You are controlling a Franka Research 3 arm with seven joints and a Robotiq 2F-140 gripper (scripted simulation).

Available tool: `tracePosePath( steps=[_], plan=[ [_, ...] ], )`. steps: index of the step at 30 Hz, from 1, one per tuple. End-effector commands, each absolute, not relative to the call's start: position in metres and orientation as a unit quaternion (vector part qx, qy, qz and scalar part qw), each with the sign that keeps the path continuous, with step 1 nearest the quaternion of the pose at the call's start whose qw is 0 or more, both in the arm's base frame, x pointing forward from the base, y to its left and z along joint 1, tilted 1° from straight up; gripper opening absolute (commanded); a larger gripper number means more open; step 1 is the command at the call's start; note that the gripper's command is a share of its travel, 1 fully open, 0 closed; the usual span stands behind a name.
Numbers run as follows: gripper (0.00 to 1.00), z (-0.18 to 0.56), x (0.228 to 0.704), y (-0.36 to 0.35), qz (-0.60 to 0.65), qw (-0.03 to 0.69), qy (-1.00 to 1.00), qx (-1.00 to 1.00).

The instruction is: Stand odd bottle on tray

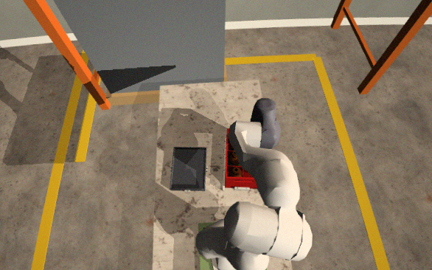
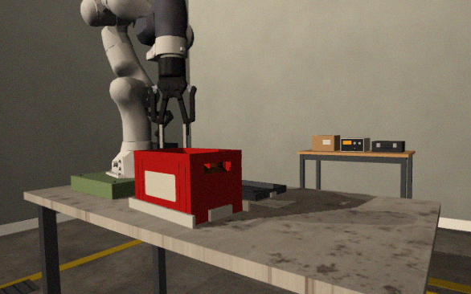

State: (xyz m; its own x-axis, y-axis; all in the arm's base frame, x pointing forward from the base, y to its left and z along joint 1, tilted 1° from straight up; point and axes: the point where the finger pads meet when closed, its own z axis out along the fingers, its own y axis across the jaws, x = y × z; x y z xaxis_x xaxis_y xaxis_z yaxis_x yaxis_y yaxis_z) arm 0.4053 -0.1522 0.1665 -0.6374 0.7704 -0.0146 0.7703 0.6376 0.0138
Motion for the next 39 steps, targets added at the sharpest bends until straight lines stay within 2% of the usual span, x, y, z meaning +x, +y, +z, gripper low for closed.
tracePosePath(
  steps=[1,39],
  plan=[
    [0.44,0.165,0.406,-0.151,0.003,0.009,0.906,0.424],
    [0.44,0.131,0.406,-0.151,0.003,0.009,0.906,0.424]
  ],
)
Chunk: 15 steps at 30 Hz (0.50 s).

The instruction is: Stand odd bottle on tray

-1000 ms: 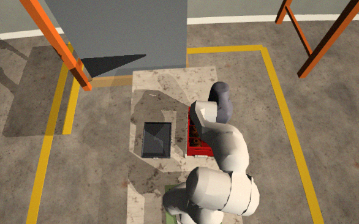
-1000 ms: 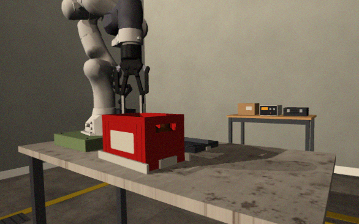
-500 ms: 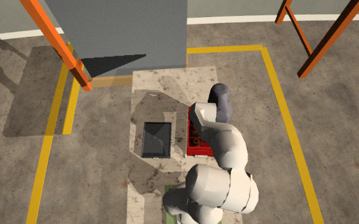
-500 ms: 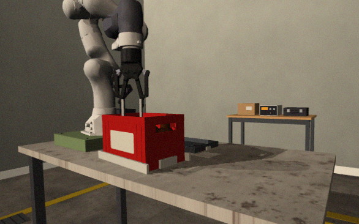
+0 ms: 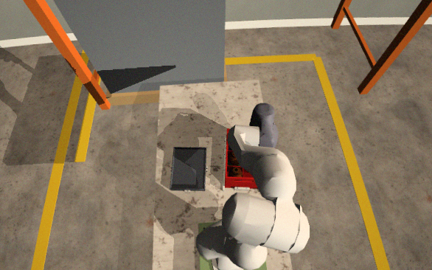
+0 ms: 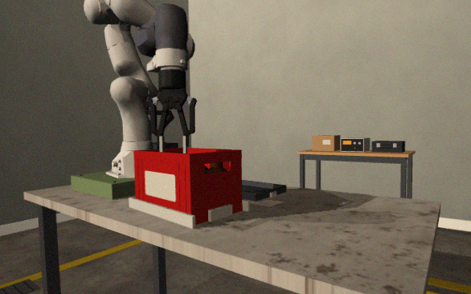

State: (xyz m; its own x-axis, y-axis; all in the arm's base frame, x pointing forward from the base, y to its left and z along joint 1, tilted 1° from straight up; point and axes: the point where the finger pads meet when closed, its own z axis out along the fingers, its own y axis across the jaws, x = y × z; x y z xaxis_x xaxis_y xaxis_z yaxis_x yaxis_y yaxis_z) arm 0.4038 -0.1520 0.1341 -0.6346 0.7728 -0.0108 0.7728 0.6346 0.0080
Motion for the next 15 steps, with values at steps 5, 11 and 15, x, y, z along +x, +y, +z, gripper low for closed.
tracePosePath(
  steps=[5,11,15],
  plan=[
    [0.44,0.1274,0.4064,-0.151,0.003,0.009,0.906,0.424],
    [0.44,0.1245,0.4064,-0.151,0.003,0.009,0.906,0.424],
    [0.44,0.124,0.4064,-0.151,0.003,0.009,0.906,0.424]
  ],
)
